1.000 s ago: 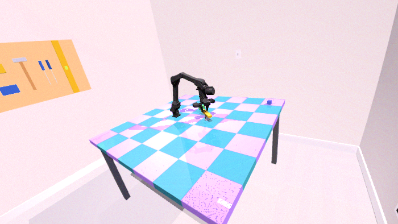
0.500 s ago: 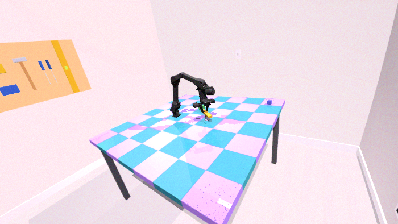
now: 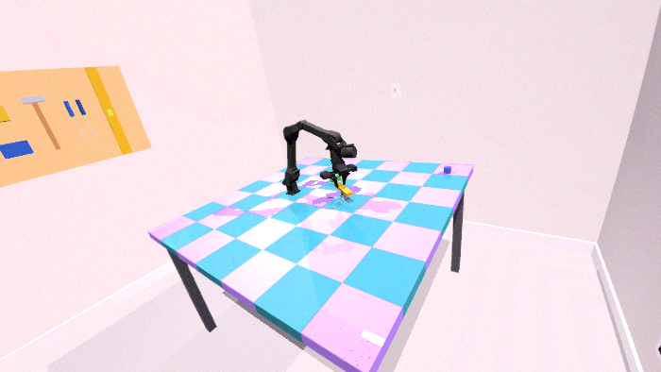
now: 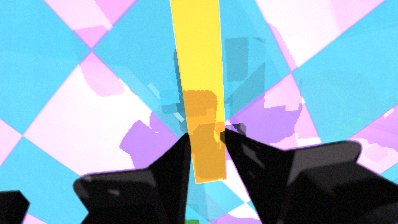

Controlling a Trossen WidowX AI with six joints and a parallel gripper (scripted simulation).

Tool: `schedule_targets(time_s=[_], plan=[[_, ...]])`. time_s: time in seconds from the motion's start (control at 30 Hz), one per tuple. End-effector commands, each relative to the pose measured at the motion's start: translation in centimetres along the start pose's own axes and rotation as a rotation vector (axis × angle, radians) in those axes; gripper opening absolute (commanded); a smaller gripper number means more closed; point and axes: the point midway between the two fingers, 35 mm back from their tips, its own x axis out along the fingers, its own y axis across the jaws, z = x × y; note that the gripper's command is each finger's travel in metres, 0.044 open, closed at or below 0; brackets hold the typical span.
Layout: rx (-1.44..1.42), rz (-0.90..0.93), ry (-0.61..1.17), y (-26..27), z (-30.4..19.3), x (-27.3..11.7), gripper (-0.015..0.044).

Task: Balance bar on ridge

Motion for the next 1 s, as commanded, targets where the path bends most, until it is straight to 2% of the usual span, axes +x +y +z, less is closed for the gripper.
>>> schedule_targets(time_s=[0.0,0.97], plan=[[-0.001,0.003,0.002,0.07,-0.01,0.12,0.0],[-0.001,0.003,0.002,0.07,0.0,0.36,0.0]])
